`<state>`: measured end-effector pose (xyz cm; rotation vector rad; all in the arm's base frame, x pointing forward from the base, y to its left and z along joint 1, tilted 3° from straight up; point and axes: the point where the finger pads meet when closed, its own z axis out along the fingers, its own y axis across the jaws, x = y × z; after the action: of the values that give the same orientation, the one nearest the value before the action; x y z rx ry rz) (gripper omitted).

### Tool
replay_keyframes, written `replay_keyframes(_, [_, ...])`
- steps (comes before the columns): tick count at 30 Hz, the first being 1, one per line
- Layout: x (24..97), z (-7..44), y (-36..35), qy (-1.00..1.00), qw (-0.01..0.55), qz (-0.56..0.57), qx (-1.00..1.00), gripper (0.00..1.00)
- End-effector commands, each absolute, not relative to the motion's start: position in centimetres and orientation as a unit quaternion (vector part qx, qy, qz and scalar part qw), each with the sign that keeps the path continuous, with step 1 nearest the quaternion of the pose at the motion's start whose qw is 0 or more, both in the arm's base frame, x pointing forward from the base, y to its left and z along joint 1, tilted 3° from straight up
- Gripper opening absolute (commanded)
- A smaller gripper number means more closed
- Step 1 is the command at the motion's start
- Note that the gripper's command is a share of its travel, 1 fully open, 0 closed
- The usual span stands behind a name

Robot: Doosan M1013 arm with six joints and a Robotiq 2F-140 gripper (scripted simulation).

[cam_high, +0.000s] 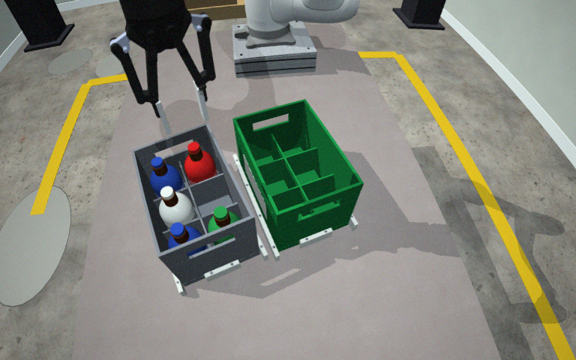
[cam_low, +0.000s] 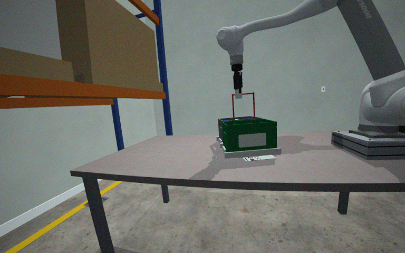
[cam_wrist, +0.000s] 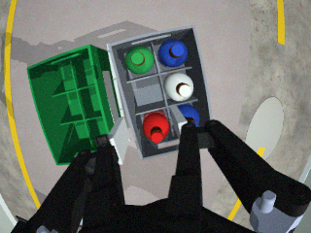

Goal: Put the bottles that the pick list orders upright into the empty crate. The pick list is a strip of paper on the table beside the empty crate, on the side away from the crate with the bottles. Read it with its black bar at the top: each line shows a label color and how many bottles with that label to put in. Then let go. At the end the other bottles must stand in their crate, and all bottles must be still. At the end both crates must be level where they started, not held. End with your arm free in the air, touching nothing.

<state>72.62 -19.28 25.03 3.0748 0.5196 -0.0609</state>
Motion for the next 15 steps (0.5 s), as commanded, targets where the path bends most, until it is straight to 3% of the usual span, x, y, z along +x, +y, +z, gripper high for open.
replay_keyframes(1, [73.19, 25.61, -21.1, 0.167, 0.011, -0.02, 0.986, 0.38])
replay_keyframes(15, [73.43, 25.87, -21.93, 0.167, 0.011, -0.02, 0.986, 0.38])
